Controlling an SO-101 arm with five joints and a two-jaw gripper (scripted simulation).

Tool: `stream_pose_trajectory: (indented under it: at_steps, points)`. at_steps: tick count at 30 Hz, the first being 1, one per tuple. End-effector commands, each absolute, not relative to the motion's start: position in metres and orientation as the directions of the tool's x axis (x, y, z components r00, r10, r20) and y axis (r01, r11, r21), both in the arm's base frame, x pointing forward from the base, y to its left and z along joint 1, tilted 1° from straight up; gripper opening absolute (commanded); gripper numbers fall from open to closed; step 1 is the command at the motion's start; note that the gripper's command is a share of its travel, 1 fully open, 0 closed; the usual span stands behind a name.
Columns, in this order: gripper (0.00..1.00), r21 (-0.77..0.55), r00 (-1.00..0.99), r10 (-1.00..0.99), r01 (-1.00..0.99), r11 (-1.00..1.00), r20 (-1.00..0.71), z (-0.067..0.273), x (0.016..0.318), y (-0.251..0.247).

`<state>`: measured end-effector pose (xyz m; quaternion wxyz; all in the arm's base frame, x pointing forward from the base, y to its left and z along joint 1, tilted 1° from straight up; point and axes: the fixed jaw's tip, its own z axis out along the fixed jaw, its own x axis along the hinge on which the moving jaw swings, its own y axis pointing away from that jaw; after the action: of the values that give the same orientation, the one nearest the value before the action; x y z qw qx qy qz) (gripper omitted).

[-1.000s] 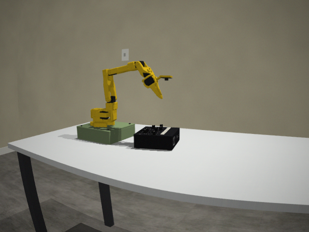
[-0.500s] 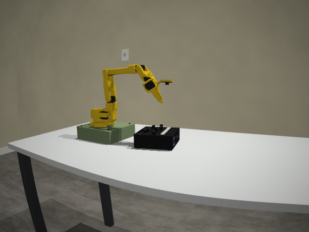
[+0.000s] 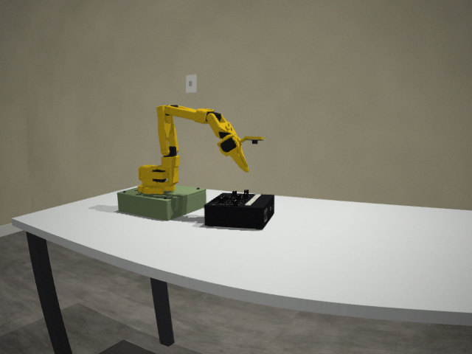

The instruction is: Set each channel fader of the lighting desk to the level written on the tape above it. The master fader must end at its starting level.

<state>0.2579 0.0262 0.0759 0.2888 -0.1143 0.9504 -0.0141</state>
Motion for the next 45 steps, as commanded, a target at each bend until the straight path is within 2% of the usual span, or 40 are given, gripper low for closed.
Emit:
stream_pose_trajectory:
  at_steps: [1, 26, 45]
  points:
    - [0.00, -0.090, -0.810, -0.221, -0.205, 0.975, -0.543, 0.070, 0.258, 0.025]
    - [0.00, -0.090, -0.816, -0.222, -0.207, 0.974, -0.534, 0.070, 0.258, 0.025]
    - [0.00, -0.058, -0.923, -0.255, -0.249, 0.967, -0.289, 0.053, 0.270, 0.025]
